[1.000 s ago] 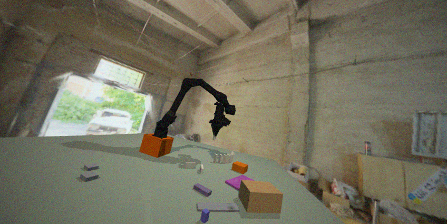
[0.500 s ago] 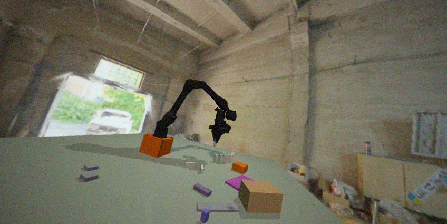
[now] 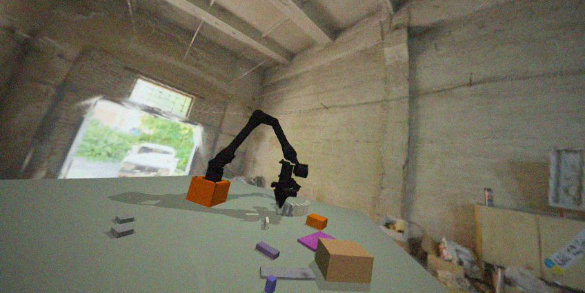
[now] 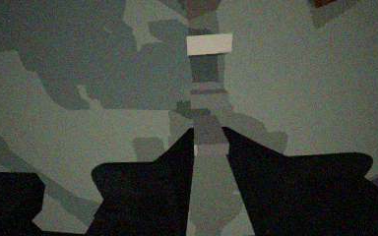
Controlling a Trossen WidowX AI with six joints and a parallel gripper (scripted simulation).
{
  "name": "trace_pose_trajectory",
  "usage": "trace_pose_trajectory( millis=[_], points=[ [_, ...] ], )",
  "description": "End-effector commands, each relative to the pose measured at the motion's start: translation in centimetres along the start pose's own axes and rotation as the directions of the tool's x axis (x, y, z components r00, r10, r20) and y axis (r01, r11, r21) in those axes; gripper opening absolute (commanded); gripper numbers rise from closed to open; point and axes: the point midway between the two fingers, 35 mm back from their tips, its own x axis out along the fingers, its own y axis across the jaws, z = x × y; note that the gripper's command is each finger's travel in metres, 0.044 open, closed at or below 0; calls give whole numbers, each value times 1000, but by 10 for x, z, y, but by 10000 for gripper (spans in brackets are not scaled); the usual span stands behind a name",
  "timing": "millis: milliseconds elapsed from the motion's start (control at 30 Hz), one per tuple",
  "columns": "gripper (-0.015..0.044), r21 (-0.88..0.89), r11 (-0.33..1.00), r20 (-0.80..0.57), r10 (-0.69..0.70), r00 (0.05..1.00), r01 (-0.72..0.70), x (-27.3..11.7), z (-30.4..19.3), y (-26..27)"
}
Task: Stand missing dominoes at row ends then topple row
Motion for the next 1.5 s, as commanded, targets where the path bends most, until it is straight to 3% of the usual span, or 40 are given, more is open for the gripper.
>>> trace_pose_trajectory(
  millis=[0,267,700,833,1067,1300,1367,1467],
  points=[
    [107,-4,1000,3,5,1000,-5,4,0,1],
    [107,-4,1000,3,5,1000,-5,4,0,1],
    [440,-4,1000,3,5,1000,-5,4,0,1],
    [440,-3,1000,3,4,1000,-4,-7,2,0],
    [440,0,1000,3,0,1000,0,-122,0,-1],
    [440,0,1000,3,0,1000,0,-125,0,-1],
    [440,78,997,3,-1,1000,0,-123,-4,-5],
    [440,406,914,1,-2,1000,1,-115,-19,-22]
  ],
)
